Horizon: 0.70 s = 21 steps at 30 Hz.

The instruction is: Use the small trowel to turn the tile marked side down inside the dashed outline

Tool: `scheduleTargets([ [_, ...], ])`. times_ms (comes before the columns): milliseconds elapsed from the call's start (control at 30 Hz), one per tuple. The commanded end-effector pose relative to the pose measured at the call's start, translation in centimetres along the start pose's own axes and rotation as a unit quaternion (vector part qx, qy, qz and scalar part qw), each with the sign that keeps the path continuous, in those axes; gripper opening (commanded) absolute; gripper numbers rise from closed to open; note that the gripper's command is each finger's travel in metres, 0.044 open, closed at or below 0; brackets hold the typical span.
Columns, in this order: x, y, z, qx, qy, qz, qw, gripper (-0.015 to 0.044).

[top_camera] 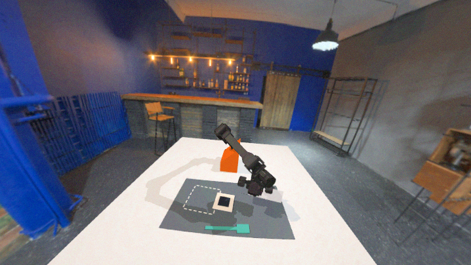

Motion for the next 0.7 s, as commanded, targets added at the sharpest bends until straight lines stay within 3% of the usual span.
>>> scheduleTargets([
  [0,0.1,-0.2,-0.4,-0.002,0.001,-0.001,1.000,0.0100],
  [133,0.0,-0.7,-2.9,-0.002,-0.002,-0.004,1.000,0.0100],
  [567,0.1,-0.7,-3.2,-0.007,-0.001,-0.008,1.000,0.0100],
  [667,0.1,-0.6,-3.2,-0.008,-0.001,-0.008,1.000,0.0021],
])
Point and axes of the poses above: the point midway between the two fingers, 35 mm back from their tips, its own z axis out along the fingers, its own x axis across the jaws, y = z × x, the point moved 6 cm from there along -z, back along the fingers, and after that the axes turned 1 degree about z, right-handed, at the moved point
